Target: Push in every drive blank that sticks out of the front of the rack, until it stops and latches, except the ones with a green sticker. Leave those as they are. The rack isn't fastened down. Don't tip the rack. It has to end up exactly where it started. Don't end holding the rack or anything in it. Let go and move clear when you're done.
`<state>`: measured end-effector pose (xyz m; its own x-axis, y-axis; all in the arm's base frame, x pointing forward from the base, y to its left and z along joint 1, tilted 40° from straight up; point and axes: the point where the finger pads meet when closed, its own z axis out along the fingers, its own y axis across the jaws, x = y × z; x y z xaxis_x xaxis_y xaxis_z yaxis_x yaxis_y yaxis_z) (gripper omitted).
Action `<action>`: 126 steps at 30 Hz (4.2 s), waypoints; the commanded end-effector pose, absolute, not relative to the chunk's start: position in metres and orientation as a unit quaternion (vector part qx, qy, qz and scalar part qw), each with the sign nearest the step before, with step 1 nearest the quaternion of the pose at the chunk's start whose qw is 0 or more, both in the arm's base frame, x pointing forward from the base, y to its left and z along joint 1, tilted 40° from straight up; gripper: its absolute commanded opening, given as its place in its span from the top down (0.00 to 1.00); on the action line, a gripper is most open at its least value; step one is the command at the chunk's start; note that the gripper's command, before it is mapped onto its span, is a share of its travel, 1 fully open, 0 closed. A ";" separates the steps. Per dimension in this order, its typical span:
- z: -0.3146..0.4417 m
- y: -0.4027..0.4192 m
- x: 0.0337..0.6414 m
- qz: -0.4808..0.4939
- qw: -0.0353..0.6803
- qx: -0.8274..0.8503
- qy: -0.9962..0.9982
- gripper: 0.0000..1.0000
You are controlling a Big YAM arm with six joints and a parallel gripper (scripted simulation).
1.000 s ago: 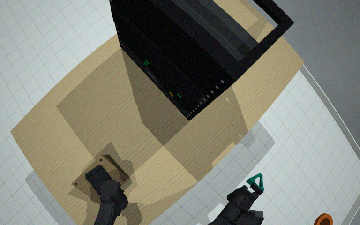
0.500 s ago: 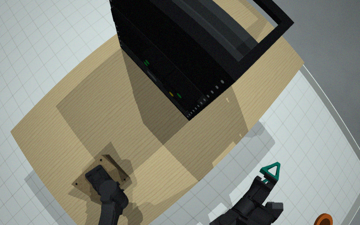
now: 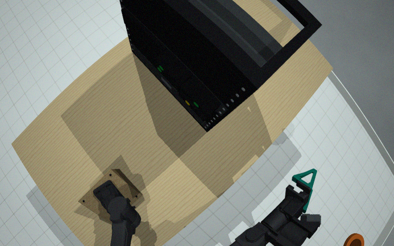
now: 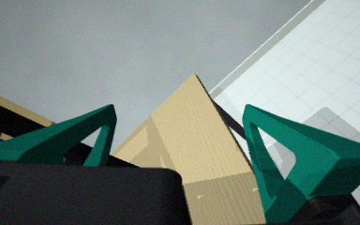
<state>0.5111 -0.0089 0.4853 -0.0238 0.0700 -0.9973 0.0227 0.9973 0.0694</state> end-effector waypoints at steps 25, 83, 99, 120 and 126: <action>0.487 0.009 0.517 0.012 0.709 0.003 0.705 0.00; 0.179 0.247 0.231 0.349 0.622 0.230 0.662 0.00; 0.153 0.264 0.212 0.366 0.614 0.246 0.655 0.00; 0.152 0.265 0.213 0.368 0.613 0.249 0.653 0.00; 0.153 0.269 0.220 0.369 0.615 0.253 0.650 0.00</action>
<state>0.2111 0.2531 0.1460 -0.1310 0.7528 -0.6450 -0.1237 0.6331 0.7641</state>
